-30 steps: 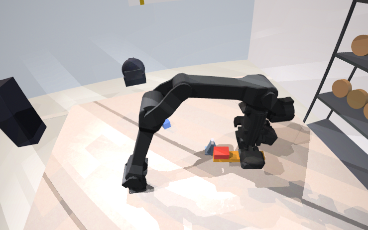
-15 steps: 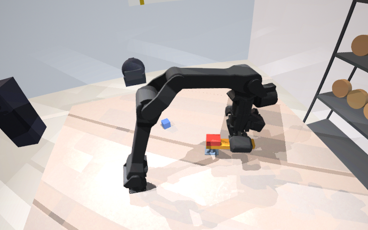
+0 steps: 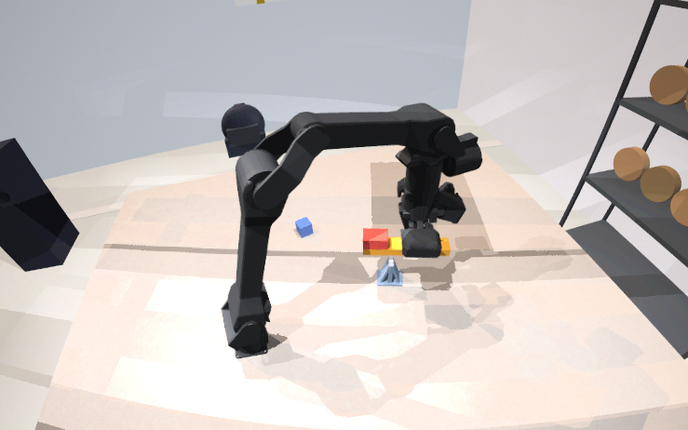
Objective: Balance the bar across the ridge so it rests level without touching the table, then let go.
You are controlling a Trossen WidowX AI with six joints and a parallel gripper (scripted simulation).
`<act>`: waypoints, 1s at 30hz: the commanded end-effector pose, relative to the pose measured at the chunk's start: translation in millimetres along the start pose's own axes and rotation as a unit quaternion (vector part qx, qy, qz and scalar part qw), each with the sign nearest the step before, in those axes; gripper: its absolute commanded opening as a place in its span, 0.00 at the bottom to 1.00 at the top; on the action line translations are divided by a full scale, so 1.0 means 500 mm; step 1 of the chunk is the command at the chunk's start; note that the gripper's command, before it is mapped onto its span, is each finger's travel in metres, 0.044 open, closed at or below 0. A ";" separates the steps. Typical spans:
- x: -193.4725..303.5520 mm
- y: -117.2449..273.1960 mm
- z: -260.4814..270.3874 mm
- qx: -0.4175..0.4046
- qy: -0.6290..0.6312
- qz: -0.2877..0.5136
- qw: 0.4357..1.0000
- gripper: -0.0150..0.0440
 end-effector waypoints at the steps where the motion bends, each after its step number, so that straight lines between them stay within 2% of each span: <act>1: 0.020 0.007 0.015 -0.003 -0.002 -0.006 1.000 0.25; 30: 0.023 -0.076 0.019 -0.003 -0.002 -0.006 1.000 0.25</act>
Point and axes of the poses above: the point midway between the two fingers, 35 mm back from their tips, its own y axis back along the fingers, its own z axis across the jaws, x = y × z, the point moved 3 cm from there along y, back along the fingers, and after that the axes turned 11 degrees about -y, right-handed, at the moved point
